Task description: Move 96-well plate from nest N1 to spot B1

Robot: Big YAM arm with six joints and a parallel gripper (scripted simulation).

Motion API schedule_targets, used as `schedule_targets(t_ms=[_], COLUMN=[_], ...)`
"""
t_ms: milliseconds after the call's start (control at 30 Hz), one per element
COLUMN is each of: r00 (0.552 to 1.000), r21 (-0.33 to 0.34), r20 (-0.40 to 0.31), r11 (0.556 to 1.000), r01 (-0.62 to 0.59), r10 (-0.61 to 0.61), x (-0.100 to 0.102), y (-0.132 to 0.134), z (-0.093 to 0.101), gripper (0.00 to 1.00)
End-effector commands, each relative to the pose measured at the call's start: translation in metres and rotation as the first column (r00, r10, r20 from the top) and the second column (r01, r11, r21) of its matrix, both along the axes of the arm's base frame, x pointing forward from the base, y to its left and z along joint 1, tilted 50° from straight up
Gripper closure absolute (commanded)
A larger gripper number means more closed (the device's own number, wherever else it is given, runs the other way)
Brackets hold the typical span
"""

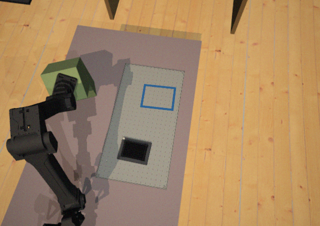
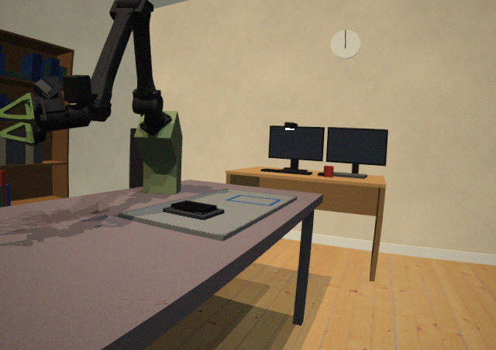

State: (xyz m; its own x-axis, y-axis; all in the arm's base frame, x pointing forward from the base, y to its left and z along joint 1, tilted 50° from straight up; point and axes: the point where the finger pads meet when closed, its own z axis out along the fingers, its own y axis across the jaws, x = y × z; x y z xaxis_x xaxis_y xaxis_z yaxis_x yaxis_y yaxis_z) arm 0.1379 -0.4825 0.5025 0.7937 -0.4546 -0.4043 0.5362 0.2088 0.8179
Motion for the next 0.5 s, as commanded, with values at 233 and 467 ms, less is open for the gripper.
schedule_targets(t_ms=[233, 467], r00=[0.989, 0.951], r21=[0.074, 0.188], r20=[-0.14, -0.286], r11=[0.997, 0.98], r01=[-0.039, -0.063], r10=[0.049, 0.116], x=[0.037, 0.06], y=[0.012, 0.017], z=[0.0, -0.024], gripper=[0.0, 0.0])
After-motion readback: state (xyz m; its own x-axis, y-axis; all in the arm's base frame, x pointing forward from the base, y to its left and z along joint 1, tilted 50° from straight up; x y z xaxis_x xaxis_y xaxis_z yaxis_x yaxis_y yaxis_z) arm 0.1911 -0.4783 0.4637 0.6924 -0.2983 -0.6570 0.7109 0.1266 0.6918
